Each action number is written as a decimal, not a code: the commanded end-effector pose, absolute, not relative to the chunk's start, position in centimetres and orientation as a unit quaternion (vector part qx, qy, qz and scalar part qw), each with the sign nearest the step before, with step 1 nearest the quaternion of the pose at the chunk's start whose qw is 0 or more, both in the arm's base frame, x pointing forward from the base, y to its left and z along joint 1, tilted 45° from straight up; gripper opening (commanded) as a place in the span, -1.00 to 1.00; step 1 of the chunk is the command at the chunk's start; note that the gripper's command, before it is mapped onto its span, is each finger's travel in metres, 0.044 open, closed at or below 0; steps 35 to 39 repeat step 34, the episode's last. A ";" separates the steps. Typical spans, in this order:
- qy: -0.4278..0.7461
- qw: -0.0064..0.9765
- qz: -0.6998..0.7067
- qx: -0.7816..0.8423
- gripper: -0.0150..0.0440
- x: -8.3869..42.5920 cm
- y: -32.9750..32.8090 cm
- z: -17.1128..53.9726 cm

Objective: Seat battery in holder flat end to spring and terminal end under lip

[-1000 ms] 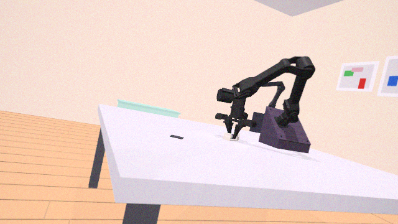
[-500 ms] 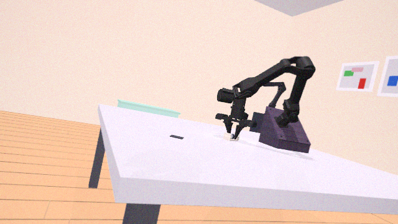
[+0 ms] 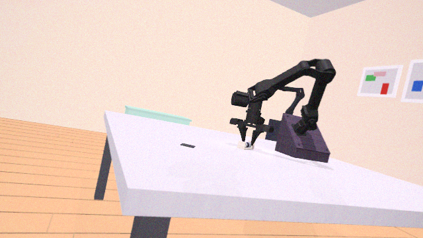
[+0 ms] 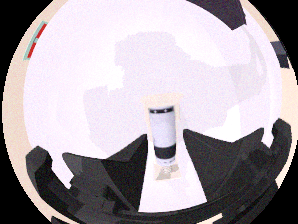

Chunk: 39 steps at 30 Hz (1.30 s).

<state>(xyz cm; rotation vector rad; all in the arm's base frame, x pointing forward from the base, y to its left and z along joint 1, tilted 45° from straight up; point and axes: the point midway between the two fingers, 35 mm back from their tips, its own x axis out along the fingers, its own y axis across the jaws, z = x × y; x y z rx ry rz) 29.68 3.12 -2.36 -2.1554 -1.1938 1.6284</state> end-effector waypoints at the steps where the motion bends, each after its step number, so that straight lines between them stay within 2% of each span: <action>1: -0.401 0.090 0.547 -0.729 0.13 29.8 2.9 -2.1; 11: -0.400 0.088 0.549 -0.729 1.00 28.8 -2.3 3.1; 39: -0.400 0.088 0.549 -0.729 1.00 28.7 -2.5 3.1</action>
